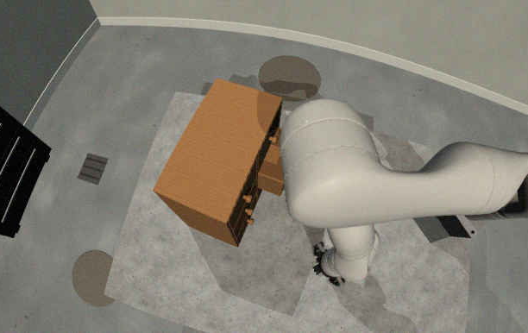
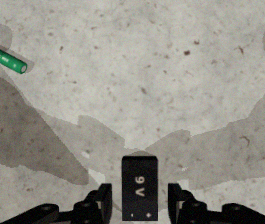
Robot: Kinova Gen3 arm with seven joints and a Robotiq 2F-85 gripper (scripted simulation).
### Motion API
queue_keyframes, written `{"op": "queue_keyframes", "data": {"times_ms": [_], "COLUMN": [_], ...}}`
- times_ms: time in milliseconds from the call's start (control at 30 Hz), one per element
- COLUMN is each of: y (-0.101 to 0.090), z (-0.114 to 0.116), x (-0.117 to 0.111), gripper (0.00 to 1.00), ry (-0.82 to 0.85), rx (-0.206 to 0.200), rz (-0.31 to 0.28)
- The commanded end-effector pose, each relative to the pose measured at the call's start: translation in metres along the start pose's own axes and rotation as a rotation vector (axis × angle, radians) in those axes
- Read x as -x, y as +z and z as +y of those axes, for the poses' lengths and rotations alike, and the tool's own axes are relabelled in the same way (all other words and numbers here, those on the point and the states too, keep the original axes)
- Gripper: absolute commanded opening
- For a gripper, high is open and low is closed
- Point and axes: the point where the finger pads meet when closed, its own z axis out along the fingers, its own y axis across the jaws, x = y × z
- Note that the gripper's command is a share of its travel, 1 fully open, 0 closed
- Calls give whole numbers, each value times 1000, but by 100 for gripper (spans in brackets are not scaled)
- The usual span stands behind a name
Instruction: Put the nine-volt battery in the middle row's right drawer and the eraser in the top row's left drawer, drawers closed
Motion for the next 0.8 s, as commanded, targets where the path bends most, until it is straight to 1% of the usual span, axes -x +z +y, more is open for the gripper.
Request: {"op": "queue_keyframes", "data": {"times_ms": [0,367,467,667,767], "y": [0,0,5,19,21], "z": [0,0,0,0,0], "x": [0,0,0,1,1], "gripper": [42,42,42,42,42], "ry": [0,0,0,0,0], "rx": [0,0,0,0,0], "rz": [-1,-1,-1,-1,-1]}}
